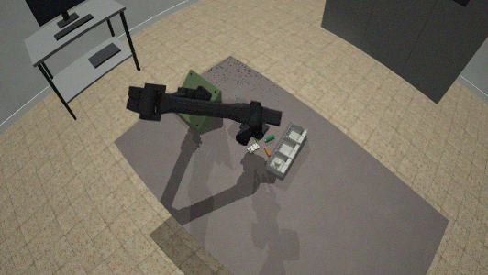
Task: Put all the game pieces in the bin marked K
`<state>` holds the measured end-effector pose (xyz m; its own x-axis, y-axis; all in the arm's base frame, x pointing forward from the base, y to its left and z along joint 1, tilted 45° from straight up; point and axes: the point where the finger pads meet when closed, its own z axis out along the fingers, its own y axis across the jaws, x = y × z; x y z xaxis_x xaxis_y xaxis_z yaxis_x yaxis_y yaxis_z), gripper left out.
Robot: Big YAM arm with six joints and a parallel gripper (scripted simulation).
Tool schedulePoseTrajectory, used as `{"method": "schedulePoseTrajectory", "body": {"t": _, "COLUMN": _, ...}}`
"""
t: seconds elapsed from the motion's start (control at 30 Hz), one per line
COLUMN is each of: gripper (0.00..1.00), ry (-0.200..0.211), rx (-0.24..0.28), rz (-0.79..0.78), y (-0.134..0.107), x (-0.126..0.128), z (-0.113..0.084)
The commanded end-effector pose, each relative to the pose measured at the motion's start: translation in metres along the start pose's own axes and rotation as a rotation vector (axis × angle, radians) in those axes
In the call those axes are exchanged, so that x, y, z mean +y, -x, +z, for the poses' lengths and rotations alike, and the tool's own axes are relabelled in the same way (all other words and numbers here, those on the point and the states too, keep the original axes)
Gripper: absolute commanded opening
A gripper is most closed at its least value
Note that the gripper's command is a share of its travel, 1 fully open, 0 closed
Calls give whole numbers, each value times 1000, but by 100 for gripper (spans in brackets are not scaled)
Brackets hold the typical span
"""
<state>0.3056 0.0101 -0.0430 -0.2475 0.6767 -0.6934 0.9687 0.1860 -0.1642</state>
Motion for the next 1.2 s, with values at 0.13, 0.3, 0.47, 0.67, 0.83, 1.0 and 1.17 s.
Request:
{"method": "schedulePoseTrajectory", "body": {"t": 0.13, "gripper": 39, "ry": 28, "rx": 2, "rz": -267, "y": 2, "x": 15, "z": -12}}
{"method": "schedulePoseTrajectory", "body": {"t": 0.3, "gripper": 39, "ry": 16, "rx": -2, "rz": -414, "y": 2, "x": 14, "z": -12}}
{"method": "schedulePoseTrajectory", "body": {"t": 0.47, "gripper": 39, "ry": 9, "rx": -4, "rz": -502, "y": 2, "x": 15, "z": -12}}
{"method": "schedulePoseTrajectory", "body": {"t": 0.67, "gripper": 39, "ry": -5, "rx": -6, "rz": -713, "y": 1, "x": 10, "z": -9}}
{"method": "schedulePoseTrajectory", "body": {"t": 0.83, "gripper": 39, "ry": -14, "rx": -6, "rz": -853, "y": 1, "x": 10, "z": -10}}
{"method": "schedulePoseTrajectory", "body": {"t": 1.0, "gripper": 39, "ry": -28, "rx": -4, "rz": -969, "y": 1, "x": 7, "z": -8}}
{"method": "schedulePoseTrajectory", "body": {"t": 1.17, "gripper": 39, "ry": -42, "rx": -2, "rz": -1126, "y": 1, "x": 7, "z": -8}}
